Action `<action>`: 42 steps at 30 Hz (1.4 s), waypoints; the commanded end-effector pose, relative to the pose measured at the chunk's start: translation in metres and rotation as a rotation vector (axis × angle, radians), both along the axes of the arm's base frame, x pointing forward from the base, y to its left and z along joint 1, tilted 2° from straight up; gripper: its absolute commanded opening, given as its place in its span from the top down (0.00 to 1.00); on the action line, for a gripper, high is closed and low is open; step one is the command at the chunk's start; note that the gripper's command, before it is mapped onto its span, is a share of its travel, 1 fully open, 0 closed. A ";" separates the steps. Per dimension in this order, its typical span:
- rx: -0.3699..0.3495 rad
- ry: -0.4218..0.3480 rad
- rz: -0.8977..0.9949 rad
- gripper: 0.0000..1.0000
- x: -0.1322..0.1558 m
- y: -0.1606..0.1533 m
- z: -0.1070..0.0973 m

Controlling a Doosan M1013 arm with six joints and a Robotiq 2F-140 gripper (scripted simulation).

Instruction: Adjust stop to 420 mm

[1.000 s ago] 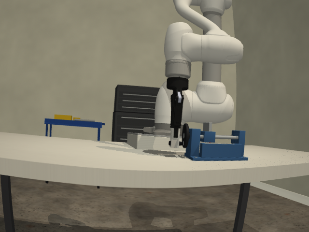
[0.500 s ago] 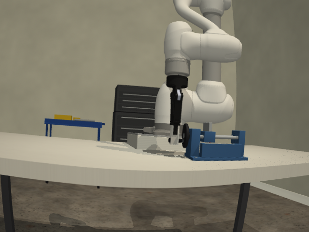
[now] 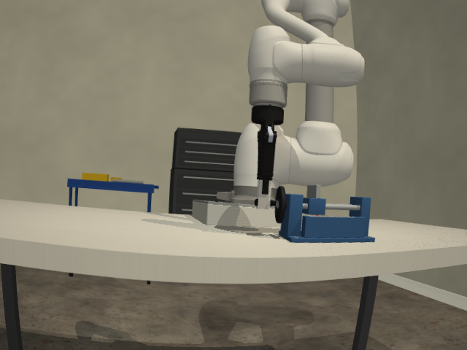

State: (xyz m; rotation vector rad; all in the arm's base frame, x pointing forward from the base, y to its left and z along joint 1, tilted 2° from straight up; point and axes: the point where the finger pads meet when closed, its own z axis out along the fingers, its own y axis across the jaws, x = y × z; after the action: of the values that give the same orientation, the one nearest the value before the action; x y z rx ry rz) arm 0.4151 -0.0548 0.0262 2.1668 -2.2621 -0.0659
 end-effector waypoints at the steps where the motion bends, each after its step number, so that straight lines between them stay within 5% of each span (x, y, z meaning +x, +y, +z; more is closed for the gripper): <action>1: 0.000 -0.010 -0.004 0.96 0.005 -0.001 0.011; 16: 0.000 -0.010 -0.004 0.96 0.034 -0.003 0.022; 42: 0.000 -0.010 -0.004 0.96 0.057 -0.003 -0.006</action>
State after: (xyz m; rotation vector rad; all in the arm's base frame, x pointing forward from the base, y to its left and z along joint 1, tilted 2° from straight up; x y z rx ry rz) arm 0.4717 -0.0579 0.0276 2.1673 -2.2808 -0.0534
